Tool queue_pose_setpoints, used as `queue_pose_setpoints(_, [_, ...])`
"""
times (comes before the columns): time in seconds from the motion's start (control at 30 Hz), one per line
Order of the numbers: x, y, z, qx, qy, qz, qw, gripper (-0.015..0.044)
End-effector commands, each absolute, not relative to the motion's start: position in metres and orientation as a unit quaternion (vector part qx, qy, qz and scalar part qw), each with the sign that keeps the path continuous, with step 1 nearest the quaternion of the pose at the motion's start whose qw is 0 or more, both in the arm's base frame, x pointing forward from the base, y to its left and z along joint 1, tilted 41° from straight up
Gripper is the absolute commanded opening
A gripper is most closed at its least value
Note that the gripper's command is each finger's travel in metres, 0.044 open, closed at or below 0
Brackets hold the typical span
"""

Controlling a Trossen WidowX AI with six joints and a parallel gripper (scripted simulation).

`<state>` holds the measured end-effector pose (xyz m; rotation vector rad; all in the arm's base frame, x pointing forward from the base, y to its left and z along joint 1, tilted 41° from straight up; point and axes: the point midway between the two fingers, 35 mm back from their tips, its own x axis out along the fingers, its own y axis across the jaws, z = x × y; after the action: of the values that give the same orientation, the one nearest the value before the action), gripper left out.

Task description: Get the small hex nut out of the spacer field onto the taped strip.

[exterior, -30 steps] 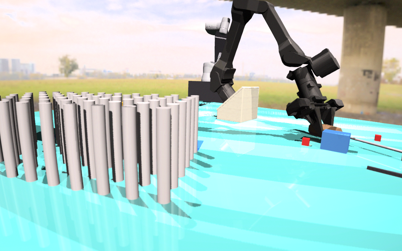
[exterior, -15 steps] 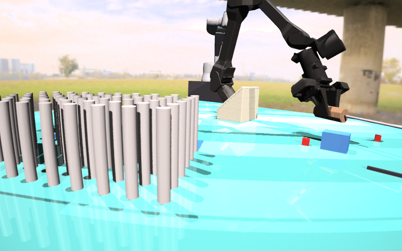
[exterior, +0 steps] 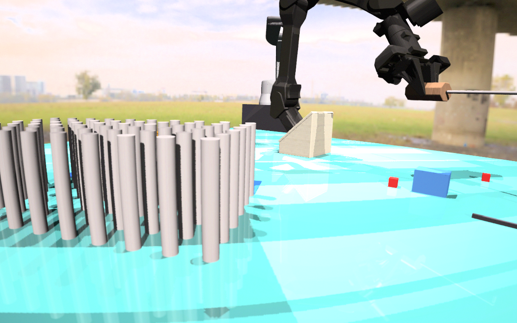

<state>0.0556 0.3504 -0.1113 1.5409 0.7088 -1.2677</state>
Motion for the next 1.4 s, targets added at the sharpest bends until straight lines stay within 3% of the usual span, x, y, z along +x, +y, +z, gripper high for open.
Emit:
queue_pose_setpoints(0.0, [0.055, 0.354, -0.104, 0.634, 0.291, -0.523, 0.489, 0.0000])
queue_pose_setpoints(1.37, [0.138, 0.334, -0.032, 0.811, -0.092, -0.577, -0.029, 0.0000])
